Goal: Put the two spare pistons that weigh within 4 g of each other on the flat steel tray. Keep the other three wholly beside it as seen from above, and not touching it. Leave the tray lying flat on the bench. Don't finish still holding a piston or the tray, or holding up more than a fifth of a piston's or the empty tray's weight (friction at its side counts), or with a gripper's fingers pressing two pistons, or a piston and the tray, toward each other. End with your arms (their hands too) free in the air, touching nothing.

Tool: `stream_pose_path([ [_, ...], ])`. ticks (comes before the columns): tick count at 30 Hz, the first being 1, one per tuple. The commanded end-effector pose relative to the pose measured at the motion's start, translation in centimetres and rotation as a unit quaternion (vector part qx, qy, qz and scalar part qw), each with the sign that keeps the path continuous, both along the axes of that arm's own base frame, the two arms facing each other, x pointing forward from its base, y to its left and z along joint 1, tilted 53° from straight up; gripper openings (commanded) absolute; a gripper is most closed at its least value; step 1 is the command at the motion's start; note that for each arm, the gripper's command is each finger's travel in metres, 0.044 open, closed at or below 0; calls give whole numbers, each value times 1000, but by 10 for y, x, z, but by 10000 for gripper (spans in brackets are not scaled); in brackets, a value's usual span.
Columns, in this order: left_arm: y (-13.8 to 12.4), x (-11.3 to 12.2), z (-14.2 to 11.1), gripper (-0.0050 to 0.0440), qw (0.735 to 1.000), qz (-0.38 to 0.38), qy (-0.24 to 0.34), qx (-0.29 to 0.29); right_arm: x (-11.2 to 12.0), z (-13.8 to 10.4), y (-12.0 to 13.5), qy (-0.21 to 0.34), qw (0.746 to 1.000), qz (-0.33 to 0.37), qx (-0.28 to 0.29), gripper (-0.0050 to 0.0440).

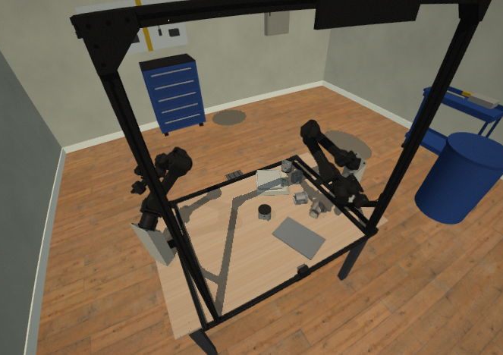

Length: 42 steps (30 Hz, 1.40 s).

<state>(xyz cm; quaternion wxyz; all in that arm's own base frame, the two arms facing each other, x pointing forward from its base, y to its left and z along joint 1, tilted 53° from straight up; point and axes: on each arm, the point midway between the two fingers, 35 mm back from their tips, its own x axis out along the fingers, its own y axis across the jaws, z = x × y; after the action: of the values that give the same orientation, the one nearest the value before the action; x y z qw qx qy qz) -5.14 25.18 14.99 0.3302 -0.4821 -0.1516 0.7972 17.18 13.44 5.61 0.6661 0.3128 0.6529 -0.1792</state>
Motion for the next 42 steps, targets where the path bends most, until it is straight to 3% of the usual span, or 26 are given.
stream_pose_path([
  [1, 0, 3, -1, 440, 999, -44, 29, 6, 5, 4, 1, -37, 999, 39, 8, 378],
  [11, 3, 12, -2, 440, 987, -126, 95, 18, 16, 16, 6, -111, 987, 114, 23, 378],
  [26, 5, 20, -1, 440, 945, -243, 213, 41, 26, 33, 10, -236, 945, 225, 28, 378],
  [36, 5, 29, 0, 440, 894, -316, 311, 60, 34, 51, 12, -333, 894, 300, 13, 378],
  [42, 1, 4, 0, 440, 875, -307, 372, 50, 36, 59, 13, -380, 863, 333, 0, 378],
])
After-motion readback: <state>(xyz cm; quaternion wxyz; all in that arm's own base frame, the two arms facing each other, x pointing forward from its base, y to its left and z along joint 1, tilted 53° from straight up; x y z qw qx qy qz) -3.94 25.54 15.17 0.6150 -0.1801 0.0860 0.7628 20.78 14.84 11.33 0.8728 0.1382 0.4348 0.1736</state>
